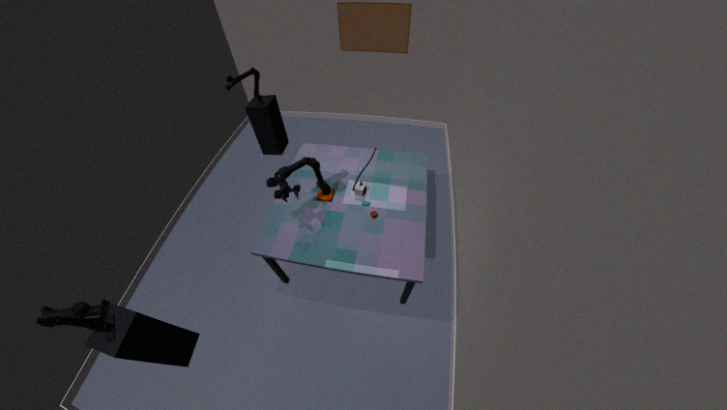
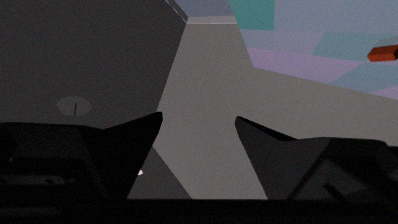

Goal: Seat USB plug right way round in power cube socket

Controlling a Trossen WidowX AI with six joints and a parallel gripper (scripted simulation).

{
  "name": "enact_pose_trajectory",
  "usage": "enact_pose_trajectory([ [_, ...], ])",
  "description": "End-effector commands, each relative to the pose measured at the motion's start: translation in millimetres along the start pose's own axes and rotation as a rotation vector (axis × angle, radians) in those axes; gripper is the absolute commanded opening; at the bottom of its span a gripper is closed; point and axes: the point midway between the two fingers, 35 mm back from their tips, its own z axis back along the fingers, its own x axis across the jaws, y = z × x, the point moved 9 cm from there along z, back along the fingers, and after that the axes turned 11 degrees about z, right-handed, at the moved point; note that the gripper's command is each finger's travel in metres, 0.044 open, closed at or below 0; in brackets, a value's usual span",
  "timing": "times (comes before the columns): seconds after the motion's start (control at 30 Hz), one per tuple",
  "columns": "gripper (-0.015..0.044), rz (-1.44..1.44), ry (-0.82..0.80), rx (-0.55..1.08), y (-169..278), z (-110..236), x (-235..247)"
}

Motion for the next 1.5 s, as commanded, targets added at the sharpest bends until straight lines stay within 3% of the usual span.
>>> enact_pose_trajectory([
  [0.0, 0.0426, 0.004, 0.006, -0.002, -0.2, -2.1, -0.4],
  [0.3, 0.0440, 0.164, 0.297, -0.049, 13.5, -103.6, -37.0],
  [0.47, 0.0440, 0.164, 0.518, -0.059, 36.0, -165.3, -84.4],
  [0.77, 0.0440, 0.334, 0.884, -0.072, 85.9, -228.6, -191.4],
  [1.1, 0.0440, 0.561, 1.235, -0.107, 147.0, -244.1, -325.3],
  [1.47, 0.0440, 0.937, 1.477, -0.131, 192.9, -190.9, -454.8],
])
